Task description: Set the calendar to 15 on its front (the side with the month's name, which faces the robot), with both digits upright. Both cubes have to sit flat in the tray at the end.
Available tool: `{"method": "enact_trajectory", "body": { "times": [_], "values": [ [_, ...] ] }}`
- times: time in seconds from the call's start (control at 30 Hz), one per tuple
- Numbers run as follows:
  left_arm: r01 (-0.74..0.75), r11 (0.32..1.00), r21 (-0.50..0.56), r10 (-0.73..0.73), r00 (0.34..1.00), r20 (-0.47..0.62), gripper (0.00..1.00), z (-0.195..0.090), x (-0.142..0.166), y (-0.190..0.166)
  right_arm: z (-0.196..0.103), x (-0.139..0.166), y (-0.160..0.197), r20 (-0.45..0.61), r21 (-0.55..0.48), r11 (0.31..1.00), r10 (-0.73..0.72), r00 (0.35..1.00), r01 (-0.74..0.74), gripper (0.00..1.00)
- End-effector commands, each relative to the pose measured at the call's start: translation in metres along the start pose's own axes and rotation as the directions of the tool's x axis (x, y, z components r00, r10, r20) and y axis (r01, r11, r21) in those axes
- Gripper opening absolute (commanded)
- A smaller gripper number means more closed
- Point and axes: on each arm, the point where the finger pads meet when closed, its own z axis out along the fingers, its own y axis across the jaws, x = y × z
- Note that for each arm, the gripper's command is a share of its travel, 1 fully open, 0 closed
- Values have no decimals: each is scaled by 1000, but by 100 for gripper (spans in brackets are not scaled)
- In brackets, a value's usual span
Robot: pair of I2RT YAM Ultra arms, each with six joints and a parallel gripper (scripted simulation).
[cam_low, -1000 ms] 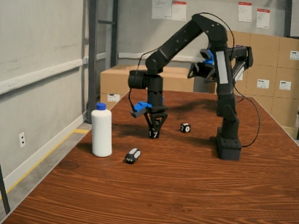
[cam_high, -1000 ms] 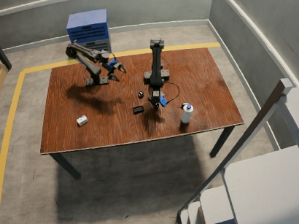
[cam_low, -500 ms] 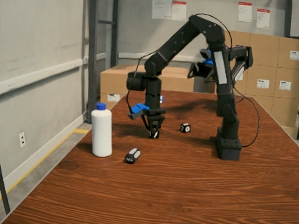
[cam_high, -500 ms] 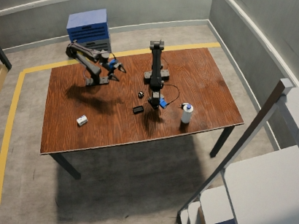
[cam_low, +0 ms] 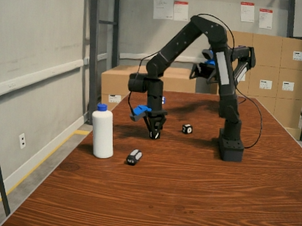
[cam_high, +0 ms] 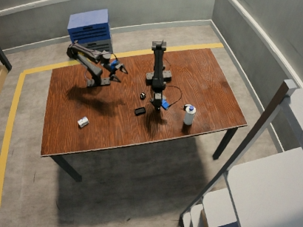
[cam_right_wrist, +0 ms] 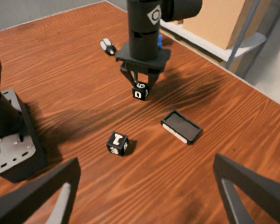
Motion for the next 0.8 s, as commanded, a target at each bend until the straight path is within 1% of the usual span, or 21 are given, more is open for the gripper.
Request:
{"method": "enact_trajectory", "body": {
  "times": [0.0, 0.2, 0.27, 0.4, 0.47, 0.5, 0.53, 0.6, 0.63, 0.77],
  "values": [
    [-1, 1000, 11, 1, 1000, 3, 40, -2, 0, -2, 1, -1, 0, 0, -2, 1000, -1, 1000, 1, 100],
    [-3, 1000, 10, 3, 1000, 2, 31, 1, -1, -3, 1, -1, 0, 0, -2, 1000, -1, 1000, 1, 100],
    [-3, 1000, 10, 3, 1000, 2, 31, 1, -1, -3, 1, -1, 0, 0, -2, 1000, -1, 1000, 1, 100],
    [-3, 1000, 10, 3, 1000, 2, 25, 1, -1, -3, 1, -1, 0, 0, -2, 1000, -1, 1000, 1, 100],
    [-3, 1000, 10, 3, 1000, 2, 3, 1, -1, -3, 1, -1, 0, 0, -2, 1000, -1, 1000, 1, 100],
    [-3, 1000, 10, 3, 1000, 2, 0, 1, -1, -3, 1, -1, 0, 0, -2, 1000, -1, 1000, 1, 100],
    [-3, 1000, 10, 3, 1000, 2, 0, 1, -1, -3, 1, -1, 0, 0, -2, 1000, -1, 1000, 1, 100],
    [-3, 1000, 2, 3, 1000, -6, 23, -3, 1, 0, 1, -1, 0, 0, -2, 1000, -1, 1000, 1, 100],
    [-3, 1000, 16, 3, 1000, 9, 26, -11, -3, -4, 1, -1, 0, 0, -2, 1000, -1, 1000, 1, 100],
    [-3, 1000, 17, 3, 1000, 9, 26, -37, -3, -3, 1, -1, 0, 0, -2, 1000, -1, 1000, 1, 100]
  ]
}}
